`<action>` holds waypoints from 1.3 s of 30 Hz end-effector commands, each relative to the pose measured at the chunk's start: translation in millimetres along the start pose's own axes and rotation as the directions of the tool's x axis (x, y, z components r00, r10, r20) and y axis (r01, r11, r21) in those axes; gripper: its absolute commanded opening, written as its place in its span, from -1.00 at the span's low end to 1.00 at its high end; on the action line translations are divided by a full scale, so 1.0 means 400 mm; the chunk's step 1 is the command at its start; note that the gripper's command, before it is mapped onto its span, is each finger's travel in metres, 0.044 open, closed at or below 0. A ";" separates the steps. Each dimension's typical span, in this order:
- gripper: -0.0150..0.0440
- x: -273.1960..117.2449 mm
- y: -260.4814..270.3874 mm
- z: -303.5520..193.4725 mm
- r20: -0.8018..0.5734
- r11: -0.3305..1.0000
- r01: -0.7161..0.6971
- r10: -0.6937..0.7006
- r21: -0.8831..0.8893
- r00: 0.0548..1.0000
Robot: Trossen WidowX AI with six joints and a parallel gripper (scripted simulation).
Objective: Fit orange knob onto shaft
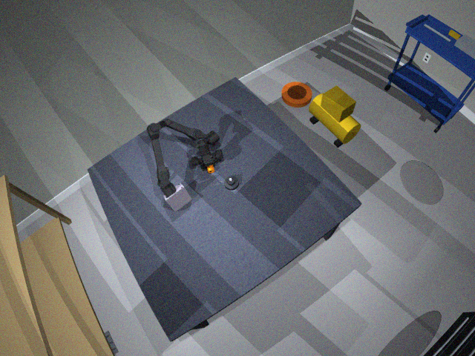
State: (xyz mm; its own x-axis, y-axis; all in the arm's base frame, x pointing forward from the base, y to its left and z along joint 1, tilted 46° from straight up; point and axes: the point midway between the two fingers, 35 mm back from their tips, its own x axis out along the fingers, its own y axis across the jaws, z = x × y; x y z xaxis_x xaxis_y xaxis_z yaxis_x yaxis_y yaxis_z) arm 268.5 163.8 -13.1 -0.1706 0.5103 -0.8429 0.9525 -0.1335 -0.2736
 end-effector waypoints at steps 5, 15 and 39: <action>0.11 -0.010 0.000 0.021 -0.138 1.000 -0.005 0.005 -0.006 0.990; 0.11 -0.015 0.000 0.048 -0.307 1.000 -0.006 0.004 -0.005 0.952; 0.11 -0.012 0.001 0.107 -0.619 1.000 -0.008 0.004 -0.003 0.786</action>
State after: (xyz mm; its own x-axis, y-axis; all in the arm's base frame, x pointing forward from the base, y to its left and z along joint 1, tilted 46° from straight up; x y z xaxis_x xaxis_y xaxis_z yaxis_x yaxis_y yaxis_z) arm 260.3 127.9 -26.2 0.0114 0.9093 -0.4160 0.9558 -0.1321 -0.2626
